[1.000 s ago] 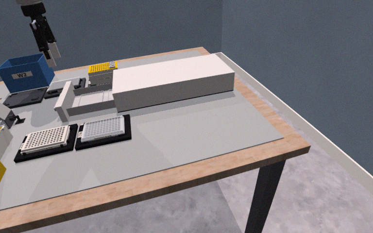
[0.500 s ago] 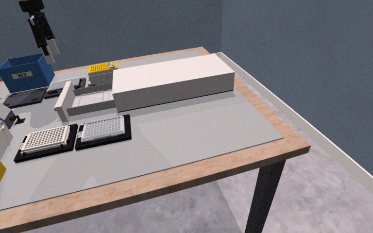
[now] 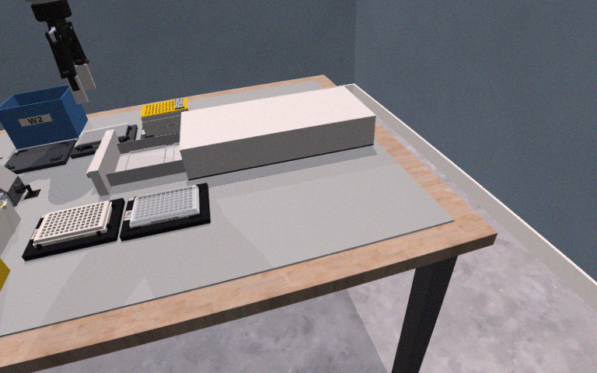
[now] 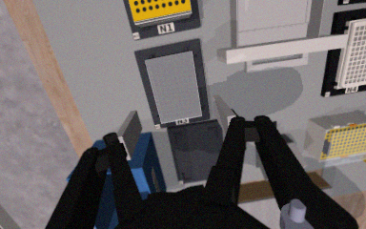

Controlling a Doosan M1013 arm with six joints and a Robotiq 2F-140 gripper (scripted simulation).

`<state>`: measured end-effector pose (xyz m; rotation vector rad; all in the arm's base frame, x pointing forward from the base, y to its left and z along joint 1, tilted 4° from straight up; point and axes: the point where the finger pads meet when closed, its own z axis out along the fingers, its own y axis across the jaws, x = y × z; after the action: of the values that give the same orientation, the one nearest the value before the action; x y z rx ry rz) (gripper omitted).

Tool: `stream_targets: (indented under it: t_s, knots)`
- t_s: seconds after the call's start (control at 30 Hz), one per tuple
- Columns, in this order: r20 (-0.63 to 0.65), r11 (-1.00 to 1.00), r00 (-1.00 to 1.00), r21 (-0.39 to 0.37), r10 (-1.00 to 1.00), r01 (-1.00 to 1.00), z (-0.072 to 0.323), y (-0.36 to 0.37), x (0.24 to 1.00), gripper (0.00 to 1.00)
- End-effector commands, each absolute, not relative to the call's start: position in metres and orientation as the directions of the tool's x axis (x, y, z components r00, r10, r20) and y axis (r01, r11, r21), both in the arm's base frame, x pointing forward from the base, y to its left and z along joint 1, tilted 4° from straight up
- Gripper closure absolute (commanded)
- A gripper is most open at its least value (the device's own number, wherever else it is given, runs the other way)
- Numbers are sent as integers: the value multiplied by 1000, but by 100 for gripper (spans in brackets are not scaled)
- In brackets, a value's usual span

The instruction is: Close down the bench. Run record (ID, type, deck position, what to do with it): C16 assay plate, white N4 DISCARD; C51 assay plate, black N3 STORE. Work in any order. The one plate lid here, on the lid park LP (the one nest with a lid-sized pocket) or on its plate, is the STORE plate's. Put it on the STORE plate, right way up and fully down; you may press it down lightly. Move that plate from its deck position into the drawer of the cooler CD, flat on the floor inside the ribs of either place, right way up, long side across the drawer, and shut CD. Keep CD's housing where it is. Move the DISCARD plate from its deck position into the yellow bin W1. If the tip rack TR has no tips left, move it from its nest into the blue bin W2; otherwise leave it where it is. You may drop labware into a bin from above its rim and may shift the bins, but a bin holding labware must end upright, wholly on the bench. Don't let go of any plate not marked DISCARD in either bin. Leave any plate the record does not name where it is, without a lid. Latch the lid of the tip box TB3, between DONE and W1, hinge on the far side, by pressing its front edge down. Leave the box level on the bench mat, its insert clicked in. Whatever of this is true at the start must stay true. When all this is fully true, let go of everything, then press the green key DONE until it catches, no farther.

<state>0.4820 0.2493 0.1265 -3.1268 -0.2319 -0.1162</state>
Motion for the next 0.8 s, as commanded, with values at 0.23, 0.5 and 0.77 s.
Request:
stream_targets:
  t_s: [0.23, 0.5, 0.77]
  knots:
    - [74, -989, 986, 1, 147, 148, 113, 249, 483, 34]
    - [74, -989, 986, 1, 147, 148, 105, 250, 484, 34]
    - [74, -989, 986, 1, 147, 148, 94, 250, 484, 34]
